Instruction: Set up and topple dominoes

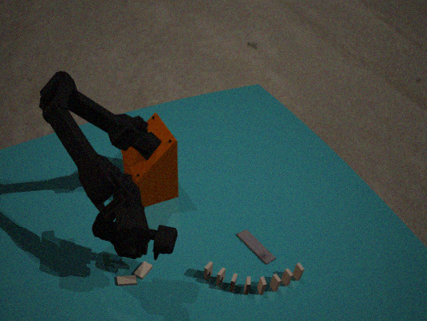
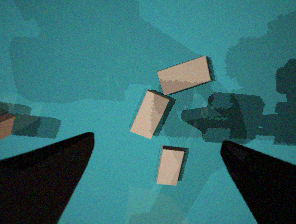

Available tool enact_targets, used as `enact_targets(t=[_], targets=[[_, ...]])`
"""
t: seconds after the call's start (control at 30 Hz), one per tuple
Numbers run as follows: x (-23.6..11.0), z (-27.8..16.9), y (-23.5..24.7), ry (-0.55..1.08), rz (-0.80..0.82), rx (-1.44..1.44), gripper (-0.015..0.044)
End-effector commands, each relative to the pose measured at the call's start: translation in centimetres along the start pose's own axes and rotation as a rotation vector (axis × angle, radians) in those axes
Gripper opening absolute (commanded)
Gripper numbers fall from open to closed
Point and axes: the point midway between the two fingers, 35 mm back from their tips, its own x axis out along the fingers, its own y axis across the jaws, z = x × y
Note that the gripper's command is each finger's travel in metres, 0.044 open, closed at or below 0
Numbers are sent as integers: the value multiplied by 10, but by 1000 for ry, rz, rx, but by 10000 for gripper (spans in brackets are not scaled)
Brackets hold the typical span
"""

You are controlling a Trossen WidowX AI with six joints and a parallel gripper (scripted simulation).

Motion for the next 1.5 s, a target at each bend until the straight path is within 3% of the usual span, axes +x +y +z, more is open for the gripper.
enact_targets(t=[0.0,0.3,0.57,1.17,1.47], targets=[[-3,11,-2,-11,8,331,440],[-2,11,-2,-11,8,331,440],[60,16,-1,-13,6,331,440],[76,14,-3,-13,5,330,440],[76,14,-3,-13,5,330,204]])
